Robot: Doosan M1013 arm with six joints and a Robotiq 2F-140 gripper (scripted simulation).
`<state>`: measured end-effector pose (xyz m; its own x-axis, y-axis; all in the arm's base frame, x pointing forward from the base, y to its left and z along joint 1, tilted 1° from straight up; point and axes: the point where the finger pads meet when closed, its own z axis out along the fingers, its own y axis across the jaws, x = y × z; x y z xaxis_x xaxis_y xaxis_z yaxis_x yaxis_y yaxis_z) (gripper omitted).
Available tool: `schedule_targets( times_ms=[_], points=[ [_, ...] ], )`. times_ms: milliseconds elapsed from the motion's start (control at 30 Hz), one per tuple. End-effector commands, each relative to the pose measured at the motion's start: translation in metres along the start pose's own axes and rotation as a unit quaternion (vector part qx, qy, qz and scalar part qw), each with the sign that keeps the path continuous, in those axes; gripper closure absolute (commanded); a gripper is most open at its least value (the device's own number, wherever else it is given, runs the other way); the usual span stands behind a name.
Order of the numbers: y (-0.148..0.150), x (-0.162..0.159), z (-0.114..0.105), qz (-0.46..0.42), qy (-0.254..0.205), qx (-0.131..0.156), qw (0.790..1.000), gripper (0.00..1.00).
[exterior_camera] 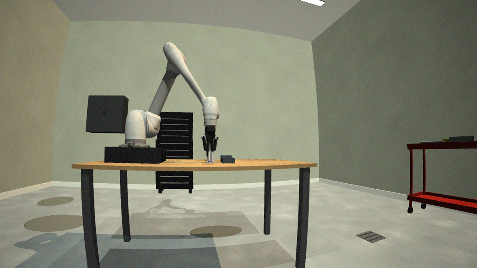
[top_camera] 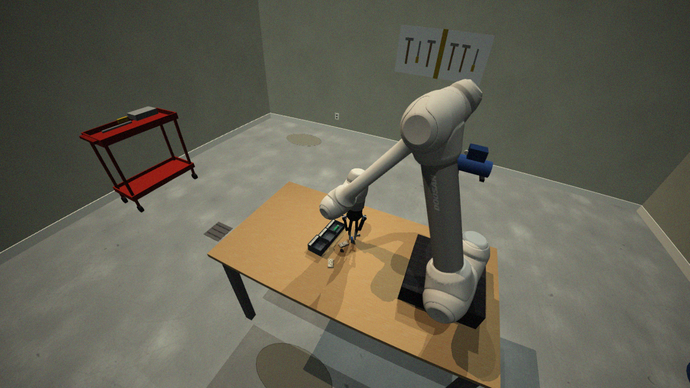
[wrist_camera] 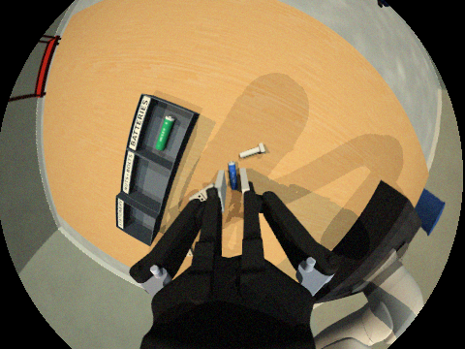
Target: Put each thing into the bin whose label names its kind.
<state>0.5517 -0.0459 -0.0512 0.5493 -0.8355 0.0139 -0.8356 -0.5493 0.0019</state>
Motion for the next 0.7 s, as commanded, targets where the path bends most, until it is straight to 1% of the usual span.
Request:
schedule_targets(
  times_ms=[0, 167, 567, 600, 667],
  points=[
    [0.0, 0.0, 0.0041, 0.0, 0.0, 0.0, 1.0, 0.85],
    [0.0, -0.0001, 0.0107, 0.0, 0.0, 0.0, 1.0, 0.85],
    [0.0, -0.0001, 0.0107, 0.0, 0.0, 0.0, 1.0, 0.85],
    [0.0, -0.0001, 0.0107, 0.0, 0.0, 0.0, 1.0, 0.97],
    [0.0, -0.0001, 0.0107, 0.0, 0.0, 0.0, 1.0, 0.97]
  ],
)
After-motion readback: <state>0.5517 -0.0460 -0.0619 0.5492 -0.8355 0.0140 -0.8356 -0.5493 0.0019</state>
